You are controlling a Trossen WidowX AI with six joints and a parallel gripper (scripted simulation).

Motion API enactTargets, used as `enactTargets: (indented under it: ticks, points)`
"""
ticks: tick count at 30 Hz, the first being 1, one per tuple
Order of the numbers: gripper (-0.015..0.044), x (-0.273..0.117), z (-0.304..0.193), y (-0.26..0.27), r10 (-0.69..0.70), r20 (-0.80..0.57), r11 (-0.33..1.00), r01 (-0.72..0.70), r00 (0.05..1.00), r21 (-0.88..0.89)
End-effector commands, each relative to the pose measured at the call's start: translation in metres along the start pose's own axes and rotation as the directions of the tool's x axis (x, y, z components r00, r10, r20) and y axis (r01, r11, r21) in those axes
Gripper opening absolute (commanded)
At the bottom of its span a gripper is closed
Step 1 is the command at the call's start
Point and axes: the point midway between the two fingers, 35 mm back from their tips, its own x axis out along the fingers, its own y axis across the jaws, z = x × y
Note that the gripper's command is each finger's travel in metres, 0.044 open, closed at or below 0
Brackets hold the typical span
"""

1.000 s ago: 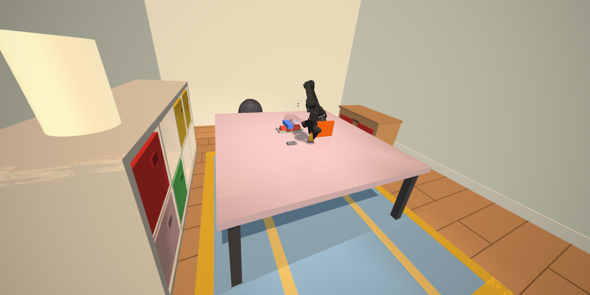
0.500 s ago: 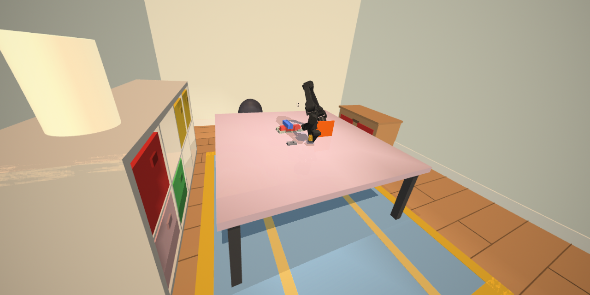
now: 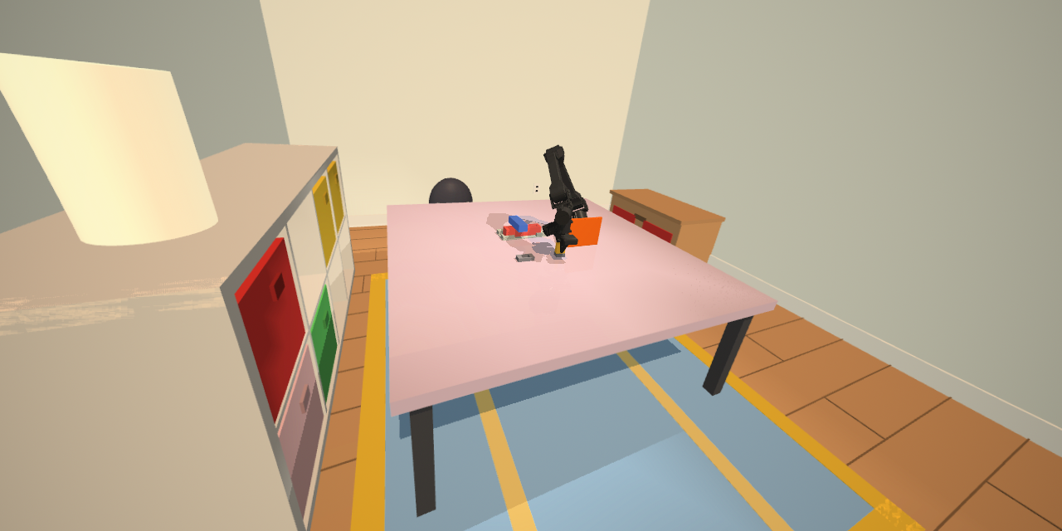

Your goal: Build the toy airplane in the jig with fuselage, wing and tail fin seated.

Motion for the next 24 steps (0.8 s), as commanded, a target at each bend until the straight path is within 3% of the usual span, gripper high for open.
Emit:
enactTargets:
  ticks: [1,8,24]
  points:
    - [0.0066,0.0,0.0,0.0,-0.001,0.004,1.0,0.001,1.0,-0.003]
    - [0.0,0.0,0.0,0.0,-0.001,0.004,1.0,0.001,1.0,-0.003]
    - [0.0,-0.029,0.004,0.004,-0.001,0.007,1.0,0.001,1.0,-0.001]
